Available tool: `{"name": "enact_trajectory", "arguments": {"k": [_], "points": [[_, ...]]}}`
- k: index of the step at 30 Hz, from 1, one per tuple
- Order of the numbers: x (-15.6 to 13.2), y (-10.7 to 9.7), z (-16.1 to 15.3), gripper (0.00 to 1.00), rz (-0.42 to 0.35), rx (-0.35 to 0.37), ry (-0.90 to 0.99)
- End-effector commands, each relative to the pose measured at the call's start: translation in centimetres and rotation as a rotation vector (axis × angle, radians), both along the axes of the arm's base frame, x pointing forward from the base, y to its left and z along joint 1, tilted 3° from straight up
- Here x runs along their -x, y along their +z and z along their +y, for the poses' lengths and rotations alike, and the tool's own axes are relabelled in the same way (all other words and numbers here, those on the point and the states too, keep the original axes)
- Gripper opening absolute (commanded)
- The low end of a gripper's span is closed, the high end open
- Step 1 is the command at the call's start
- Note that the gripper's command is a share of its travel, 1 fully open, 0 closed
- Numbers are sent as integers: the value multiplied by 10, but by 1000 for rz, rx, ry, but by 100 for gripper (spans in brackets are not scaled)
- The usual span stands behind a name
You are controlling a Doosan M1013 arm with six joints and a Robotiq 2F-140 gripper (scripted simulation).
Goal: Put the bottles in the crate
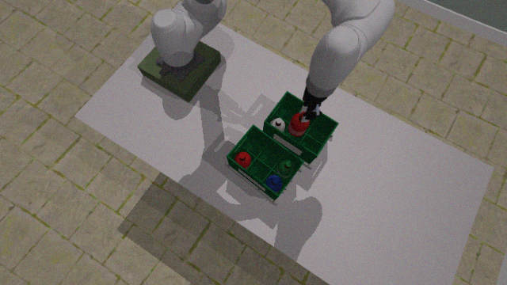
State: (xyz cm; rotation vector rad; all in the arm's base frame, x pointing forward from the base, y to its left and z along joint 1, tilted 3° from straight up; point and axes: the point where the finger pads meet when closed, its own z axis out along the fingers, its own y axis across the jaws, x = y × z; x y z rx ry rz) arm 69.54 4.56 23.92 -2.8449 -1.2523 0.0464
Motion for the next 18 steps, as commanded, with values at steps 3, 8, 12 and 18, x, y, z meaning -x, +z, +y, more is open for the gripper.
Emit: {"name": "enact_trajectory", "arguments": {"k": [3,8,12,18], "points": [[-1,0,4,0,3,-5,-3],[-1,-1,4,0,3,-5,-3],[-1,-4,4,0,3,-5,-3],[-1,-10,4,0,3,-5,-3]]}}
